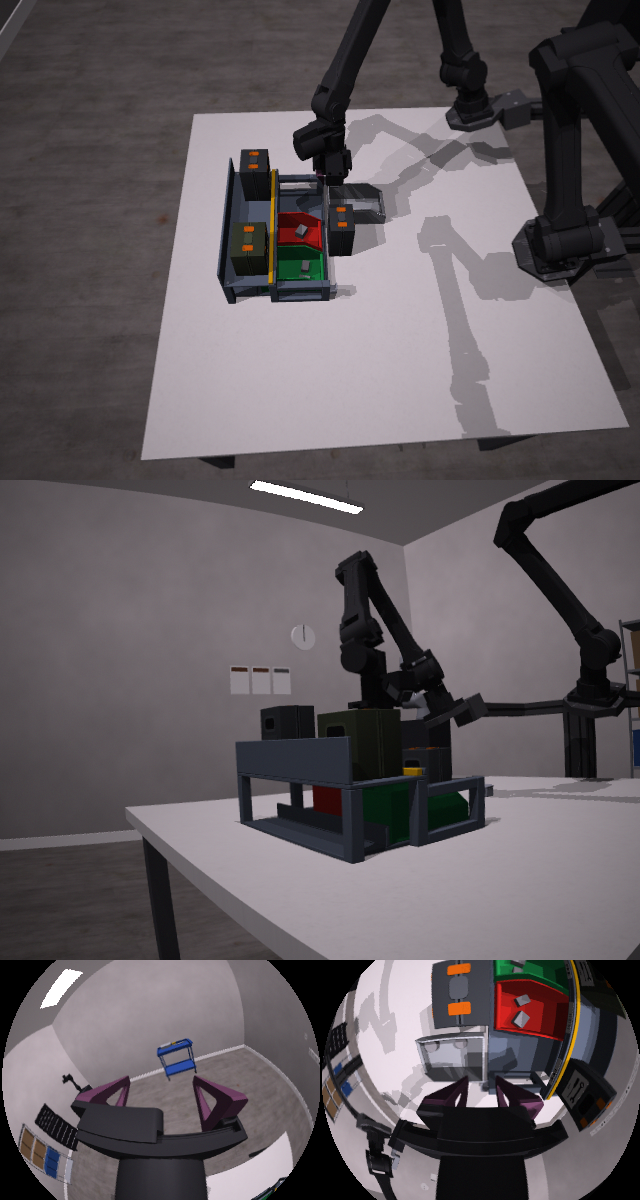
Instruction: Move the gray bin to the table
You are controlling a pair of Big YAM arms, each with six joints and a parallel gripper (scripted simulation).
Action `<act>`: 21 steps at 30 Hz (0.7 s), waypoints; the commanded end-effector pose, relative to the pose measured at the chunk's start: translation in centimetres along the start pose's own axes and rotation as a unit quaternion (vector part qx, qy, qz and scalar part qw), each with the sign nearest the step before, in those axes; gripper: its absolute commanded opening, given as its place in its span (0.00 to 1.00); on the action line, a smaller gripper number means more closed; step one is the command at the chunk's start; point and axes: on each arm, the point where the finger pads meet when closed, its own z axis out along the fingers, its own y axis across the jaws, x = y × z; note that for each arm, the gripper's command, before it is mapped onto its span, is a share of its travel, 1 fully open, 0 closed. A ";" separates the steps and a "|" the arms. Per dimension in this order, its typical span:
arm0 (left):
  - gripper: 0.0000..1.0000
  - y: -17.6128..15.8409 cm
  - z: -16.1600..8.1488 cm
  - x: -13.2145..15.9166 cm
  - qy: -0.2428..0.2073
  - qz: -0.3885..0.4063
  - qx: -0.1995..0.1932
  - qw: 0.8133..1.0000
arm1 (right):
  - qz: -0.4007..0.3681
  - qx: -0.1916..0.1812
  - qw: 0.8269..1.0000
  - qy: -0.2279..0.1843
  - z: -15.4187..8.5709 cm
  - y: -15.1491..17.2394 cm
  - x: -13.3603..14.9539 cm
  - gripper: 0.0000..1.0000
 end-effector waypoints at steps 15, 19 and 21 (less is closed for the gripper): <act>1.00 0.6 -0.4 -1.4 -0.018 -0.003 -0.007 1.000 | 0.003 0.012 1.000 -0.007 -1.7 -1.2 -0.6 0.43; 1.00 0.6 -0.4 -1.4 -0.018 -0.003 -0.007 1.000 | 0.005 0.016 1.000 -0.009 -2.1 -1.4 -0.5 0.43; 1.00 0.6 -0.4 -1.4 -0.018 -0.003 -0.007 1.000 | 0.004 0.015 1.000 -0.009 -2.0 -1.4 -0.5 0.00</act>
